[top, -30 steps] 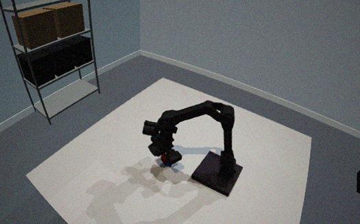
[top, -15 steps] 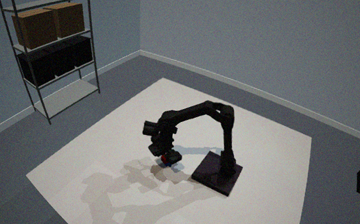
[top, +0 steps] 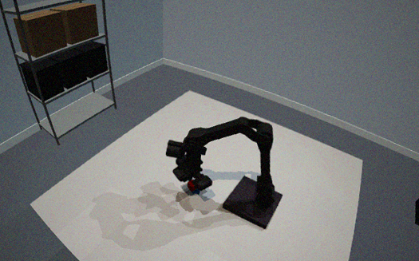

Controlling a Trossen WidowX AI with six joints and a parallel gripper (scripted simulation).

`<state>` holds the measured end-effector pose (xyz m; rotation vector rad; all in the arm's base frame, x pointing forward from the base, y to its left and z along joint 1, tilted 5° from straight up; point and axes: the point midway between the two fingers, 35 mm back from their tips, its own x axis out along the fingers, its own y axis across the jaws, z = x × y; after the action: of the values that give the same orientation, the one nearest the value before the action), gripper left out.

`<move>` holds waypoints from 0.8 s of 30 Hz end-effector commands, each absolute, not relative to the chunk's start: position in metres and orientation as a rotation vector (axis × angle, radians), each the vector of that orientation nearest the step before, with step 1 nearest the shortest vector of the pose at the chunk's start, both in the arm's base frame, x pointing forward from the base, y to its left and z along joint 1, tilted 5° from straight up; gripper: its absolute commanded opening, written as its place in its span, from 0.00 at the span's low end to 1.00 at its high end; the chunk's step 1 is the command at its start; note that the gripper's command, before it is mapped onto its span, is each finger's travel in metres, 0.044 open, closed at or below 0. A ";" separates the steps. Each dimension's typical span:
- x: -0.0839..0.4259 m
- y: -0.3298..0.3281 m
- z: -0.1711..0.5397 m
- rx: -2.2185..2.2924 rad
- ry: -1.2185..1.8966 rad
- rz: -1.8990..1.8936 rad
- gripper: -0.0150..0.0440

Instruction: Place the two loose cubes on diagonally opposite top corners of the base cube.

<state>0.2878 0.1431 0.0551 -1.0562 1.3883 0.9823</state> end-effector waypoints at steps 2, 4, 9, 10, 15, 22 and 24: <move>0.289 0.144 0.065 -1.055 1.380 0.979 0.60; 0.289 0.145 0.068 -1.055 1.380 0.979 0.60; 0.290 0.145 0.077 -1.055 1.380 0.979 0.60; 0.290 0.145 0.079 -1.055 1.380 0.979 0.60; 0.290 0.146 0.088 -1.055 1.380 0.979 0.60; 0.290 0.147 0.101 -1.055 1.380 0.979 0.60; 0.290 0.147 0.105 -1.055 1.380 0.979 0.60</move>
<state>0.2893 0.1462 0.0988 -1.0580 1.3841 0.9827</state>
